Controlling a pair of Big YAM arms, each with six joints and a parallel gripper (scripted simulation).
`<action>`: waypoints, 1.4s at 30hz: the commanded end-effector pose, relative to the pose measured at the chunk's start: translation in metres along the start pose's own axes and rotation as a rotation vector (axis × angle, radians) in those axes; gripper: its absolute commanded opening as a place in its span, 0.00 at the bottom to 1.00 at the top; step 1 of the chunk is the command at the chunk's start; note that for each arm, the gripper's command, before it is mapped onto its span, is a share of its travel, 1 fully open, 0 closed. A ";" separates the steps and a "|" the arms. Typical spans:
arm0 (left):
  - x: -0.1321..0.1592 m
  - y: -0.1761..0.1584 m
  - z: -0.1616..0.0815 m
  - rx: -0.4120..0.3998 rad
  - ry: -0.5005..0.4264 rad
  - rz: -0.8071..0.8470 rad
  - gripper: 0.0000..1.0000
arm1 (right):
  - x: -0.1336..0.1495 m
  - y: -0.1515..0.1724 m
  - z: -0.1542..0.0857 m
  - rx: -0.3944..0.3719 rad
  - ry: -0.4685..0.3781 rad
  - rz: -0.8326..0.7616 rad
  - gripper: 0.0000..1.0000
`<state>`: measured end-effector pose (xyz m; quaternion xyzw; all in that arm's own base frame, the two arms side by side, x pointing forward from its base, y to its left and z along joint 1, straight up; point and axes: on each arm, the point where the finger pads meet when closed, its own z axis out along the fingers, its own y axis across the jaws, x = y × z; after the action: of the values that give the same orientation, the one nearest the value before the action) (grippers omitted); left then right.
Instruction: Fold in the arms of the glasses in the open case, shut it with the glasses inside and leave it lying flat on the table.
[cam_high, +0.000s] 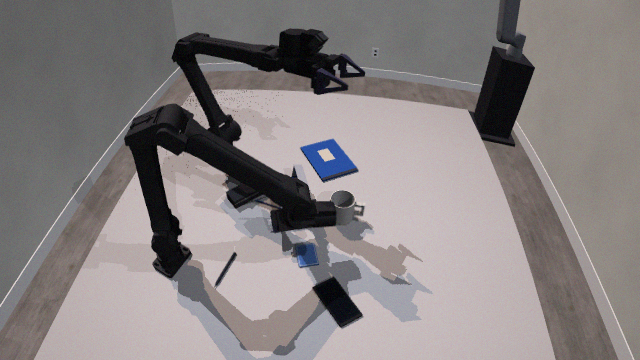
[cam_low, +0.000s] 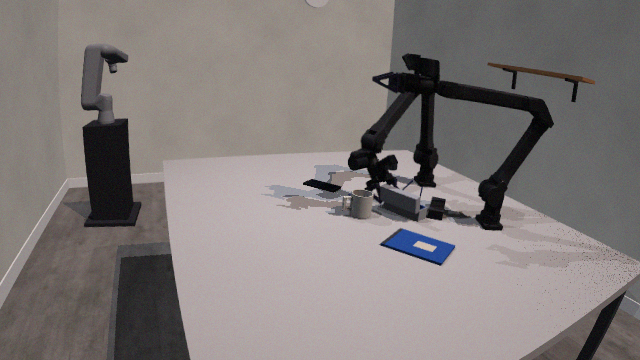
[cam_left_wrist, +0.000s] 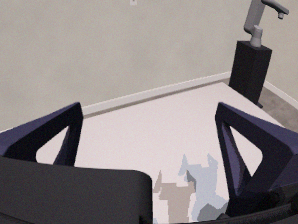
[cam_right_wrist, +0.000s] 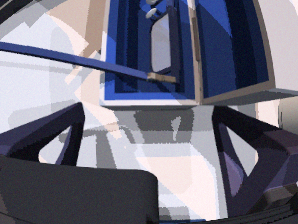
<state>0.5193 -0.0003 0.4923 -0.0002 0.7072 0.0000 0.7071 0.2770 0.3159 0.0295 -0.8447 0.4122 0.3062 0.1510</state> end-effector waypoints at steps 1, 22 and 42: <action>0.011 0.001 0.006 -0.004 0.013 0.012 1.00 | 0.003 0.001 0.017 -0.019 -0.006 0.013 0.96; 0.011 0.001 0.006 -0.004 0.013 0.012 1.00 | 0.004 0.005 0.033 -0.032 -0.003 0.023 0.57; 0.011 0.001 0.006 -0.004 0.013 0.012 1.00 | 0.008 0.008 0.027 -0.036 0.000 0.049 0.57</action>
<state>0.5193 -0.0003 0.4923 -0.0002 0.7072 0.0000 0.7071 0.2677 0.3269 0.0142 -0.8446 0.4115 0.3080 0.1497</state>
